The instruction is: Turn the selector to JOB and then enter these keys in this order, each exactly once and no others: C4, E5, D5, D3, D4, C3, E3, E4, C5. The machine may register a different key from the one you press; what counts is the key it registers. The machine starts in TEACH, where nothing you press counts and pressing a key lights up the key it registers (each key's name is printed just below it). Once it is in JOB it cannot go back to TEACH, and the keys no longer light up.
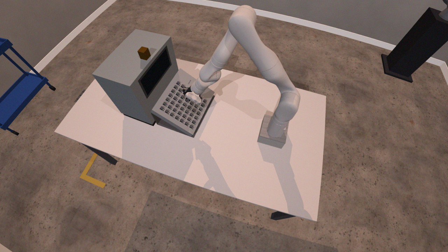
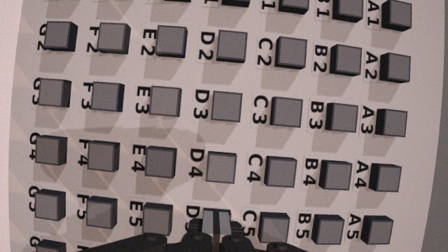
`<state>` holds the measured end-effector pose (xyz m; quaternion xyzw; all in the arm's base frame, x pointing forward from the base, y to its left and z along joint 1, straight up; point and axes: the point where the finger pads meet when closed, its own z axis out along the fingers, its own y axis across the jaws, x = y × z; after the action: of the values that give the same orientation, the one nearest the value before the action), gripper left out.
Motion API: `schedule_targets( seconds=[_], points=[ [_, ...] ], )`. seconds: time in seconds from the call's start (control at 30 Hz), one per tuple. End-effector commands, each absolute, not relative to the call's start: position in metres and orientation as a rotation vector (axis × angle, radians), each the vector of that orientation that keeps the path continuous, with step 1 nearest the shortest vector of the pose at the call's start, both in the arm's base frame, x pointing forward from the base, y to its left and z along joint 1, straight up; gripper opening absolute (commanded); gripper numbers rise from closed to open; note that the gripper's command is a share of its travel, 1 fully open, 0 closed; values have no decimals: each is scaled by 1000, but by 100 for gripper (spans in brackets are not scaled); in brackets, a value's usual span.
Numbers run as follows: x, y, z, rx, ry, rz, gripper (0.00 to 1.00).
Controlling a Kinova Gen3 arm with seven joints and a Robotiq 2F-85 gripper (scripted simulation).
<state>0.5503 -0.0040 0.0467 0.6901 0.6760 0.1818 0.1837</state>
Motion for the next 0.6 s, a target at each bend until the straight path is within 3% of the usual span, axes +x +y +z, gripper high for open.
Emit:
schedule_targets(
  seconds=[0.0, 0.57],
  points=[
    [551, -4, 47, 1945, 1905, 514, 10],
    [553, -4, 45, 1945, 1905, 514, 10]
  ],
)
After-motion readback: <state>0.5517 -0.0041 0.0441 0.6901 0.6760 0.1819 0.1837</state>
